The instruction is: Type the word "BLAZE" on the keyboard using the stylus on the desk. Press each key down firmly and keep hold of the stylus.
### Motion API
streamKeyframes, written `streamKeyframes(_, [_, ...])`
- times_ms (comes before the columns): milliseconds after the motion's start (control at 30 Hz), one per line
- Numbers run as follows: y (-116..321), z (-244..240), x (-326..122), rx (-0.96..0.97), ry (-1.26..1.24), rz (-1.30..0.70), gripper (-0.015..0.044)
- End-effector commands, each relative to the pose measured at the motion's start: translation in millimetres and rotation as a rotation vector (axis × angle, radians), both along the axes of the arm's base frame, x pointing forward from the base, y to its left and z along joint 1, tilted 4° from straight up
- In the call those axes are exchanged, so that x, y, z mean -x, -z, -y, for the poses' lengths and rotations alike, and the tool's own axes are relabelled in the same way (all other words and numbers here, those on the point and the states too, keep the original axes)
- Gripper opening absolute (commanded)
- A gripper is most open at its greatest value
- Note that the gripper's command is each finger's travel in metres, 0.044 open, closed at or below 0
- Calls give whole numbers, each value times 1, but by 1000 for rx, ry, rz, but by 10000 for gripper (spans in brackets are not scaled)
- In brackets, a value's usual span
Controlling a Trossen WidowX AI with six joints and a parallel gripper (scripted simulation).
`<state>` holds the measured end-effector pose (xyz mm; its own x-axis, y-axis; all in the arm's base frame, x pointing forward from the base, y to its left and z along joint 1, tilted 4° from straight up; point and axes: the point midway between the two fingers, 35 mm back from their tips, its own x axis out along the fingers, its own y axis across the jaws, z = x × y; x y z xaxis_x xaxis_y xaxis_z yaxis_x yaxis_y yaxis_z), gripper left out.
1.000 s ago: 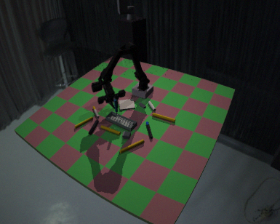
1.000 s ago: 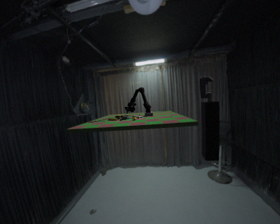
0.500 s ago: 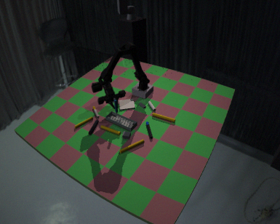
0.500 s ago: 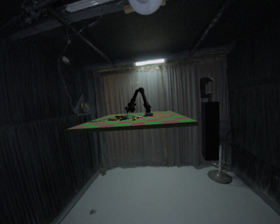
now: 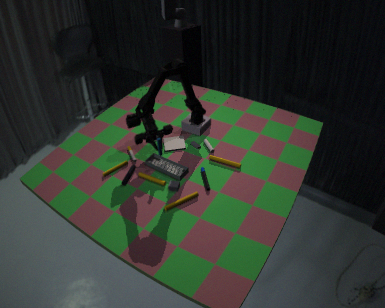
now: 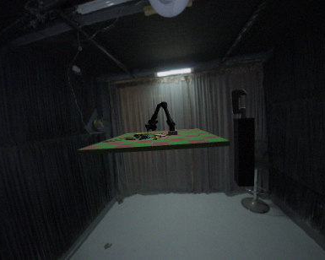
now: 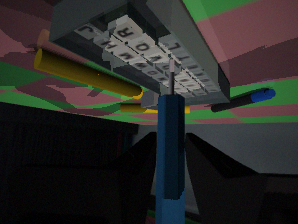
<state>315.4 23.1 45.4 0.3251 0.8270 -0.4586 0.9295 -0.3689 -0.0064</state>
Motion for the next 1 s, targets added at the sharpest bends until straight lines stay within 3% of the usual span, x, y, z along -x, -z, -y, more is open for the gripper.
streamKeyframes(0, [3, -1, 1, -8, 2, -11, 81])
streamKeyframes(967, [11, -1, 1, -8, 2, -11, 81])
